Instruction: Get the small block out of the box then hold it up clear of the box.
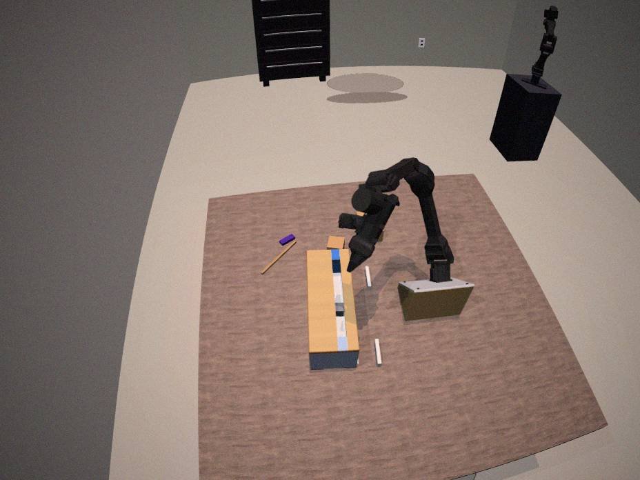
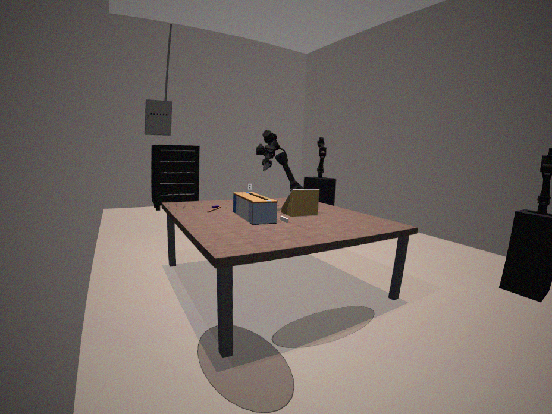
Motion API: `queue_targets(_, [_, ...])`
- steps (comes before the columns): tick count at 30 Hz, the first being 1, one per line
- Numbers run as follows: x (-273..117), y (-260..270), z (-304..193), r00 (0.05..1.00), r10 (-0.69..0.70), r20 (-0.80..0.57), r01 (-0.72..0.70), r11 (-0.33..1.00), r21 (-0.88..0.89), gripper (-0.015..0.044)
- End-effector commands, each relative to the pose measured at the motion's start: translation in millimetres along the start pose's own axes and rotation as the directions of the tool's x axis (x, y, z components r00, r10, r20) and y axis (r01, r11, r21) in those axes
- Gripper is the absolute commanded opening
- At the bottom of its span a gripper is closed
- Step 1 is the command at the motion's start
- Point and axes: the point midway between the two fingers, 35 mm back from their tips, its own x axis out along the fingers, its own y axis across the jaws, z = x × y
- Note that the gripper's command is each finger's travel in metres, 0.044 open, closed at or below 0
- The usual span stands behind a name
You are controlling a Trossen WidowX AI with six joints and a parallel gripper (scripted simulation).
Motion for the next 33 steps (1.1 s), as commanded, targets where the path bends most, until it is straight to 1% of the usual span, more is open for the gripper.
queue_targets(1, [48, -55, -12, 0.972, -0.161, -0.170, 0.225, 0.842, 0.490, 0.0400])
queue_targets(4, [58, -71, -14, 0.956, -0.198, -0.217, 0.291, 0.738, 0.609, 0.0400])
queue_targets(8, [69, -92, -19, 0.929, -0.242, -0.281, 0.370, 0.564, 0.738, 0.0400])
queue_targets(14, [83, -123, -28, 0.877, -0.297, -0.377, 0.454, 0.256, 0.854, 0.0400])
queue_targets(15, [84, -125, -29, 0.873, -0.300, -0.383, 0.457, 0.235, 0.858, 0.0400])
queue_targets(33, [85, -126, -29, 0.873, -0.301, -0.385, 0.458, 0.231, 0.859, 0.0400])
